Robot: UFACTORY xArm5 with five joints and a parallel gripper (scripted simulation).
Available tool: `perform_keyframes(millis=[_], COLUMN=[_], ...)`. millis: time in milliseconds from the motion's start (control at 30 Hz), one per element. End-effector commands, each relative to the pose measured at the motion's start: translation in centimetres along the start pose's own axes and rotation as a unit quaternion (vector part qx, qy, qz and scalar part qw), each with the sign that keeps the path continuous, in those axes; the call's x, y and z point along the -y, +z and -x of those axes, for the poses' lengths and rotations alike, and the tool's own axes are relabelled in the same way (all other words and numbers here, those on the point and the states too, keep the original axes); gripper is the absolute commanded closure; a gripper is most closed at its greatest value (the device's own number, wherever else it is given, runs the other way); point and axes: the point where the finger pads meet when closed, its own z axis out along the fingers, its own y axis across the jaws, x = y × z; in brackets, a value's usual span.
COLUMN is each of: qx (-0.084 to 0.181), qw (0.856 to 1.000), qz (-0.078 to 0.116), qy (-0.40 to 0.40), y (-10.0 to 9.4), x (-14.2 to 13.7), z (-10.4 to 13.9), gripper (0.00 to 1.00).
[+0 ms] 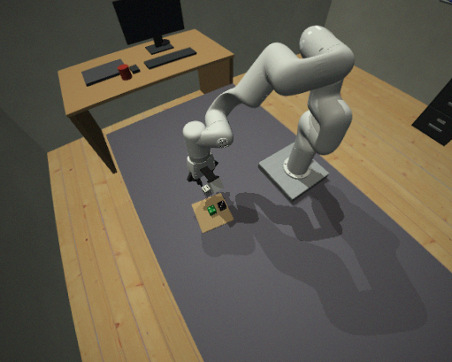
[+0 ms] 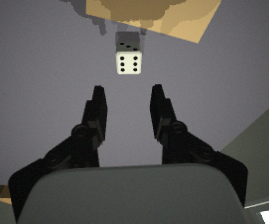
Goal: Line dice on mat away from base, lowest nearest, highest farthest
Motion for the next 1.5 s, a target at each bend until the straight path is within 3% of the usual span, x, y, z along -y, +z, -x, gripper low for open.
perform_keyframes(millis=[0,767,1467], qx=[0.001,0.001,0.001], qw=[1.000,1.000,1.000], qz=[0.002,0.002,0.002], qy=[0.000,0.000,0.000], y=[-0.1,0.1,2.4], x=[-0.1,-0.1,-0.1], z=[0.1,0.0,0.0], gripper=[0.53,0.53,0.53])
